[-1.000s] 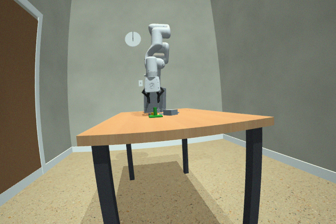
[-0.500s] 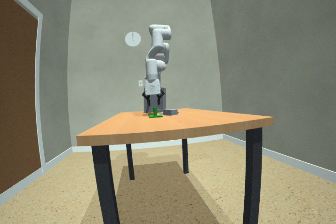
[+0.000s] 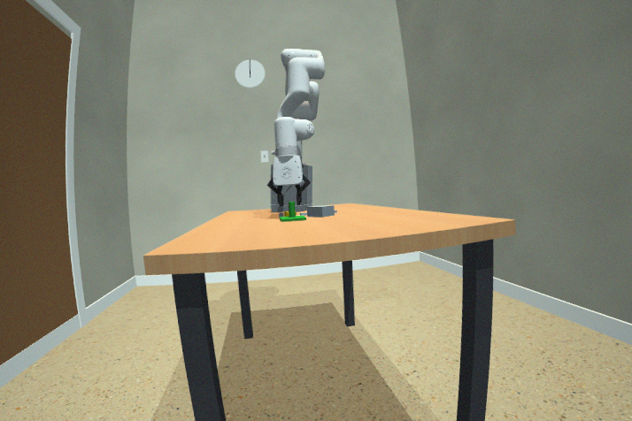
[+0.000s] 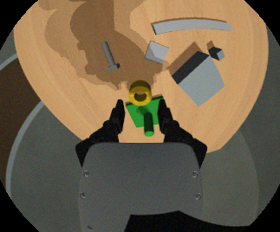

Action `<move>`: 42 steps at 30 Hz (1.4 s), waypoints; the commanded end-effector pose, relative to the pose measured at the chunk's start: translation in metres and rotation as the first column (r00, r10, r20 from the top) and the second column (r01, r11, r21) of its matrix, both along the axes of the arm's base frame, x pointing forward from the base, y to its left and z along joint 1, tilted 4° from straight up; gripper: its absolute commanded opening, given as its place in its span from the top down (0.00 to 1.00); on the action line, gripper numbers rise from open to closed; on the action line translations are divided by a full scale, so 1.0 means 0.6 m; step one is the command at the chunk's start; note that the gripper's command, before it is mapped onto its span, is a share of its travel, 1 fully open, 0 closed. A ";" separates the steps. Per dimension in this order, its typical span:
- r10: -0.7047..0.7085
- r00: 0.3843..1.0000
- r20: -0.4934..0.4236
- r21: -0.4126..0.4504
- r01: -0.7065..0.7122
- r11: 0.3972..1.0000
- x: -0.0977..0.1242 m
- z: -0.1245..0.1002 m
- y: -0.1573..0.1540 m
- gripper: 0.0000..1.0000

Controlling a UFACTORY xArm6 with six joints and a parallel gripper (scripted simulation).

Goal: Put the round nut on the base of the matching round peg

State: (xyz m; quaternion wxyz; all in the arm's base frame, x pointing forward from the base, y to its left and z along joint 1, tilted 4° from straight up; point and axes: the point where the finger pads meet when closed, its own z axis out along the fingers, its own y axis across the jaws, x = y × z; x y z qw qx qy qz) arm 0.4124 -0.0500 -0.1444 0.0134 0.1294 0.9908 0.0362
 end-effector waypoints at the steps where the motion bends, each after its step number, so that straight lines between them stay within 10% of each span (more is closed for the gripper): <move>1: 0.000 1.000 0.006 0.000 0.000 1.000 0.003 -0.014 0.001 0.40; 35: -0.001 1.000 0.003 -0.007 0.001 1.000 -0.001 -0.052 0.002 0.40; 36: -0.001 1.000 0.003 -0.007 0.001 1.000 -0.001 -0.052 0.002 1.00; 42: -0.001 1.000 0.003 -0.007 0.001 1.000 -0.001 -0.052 0.002 1.00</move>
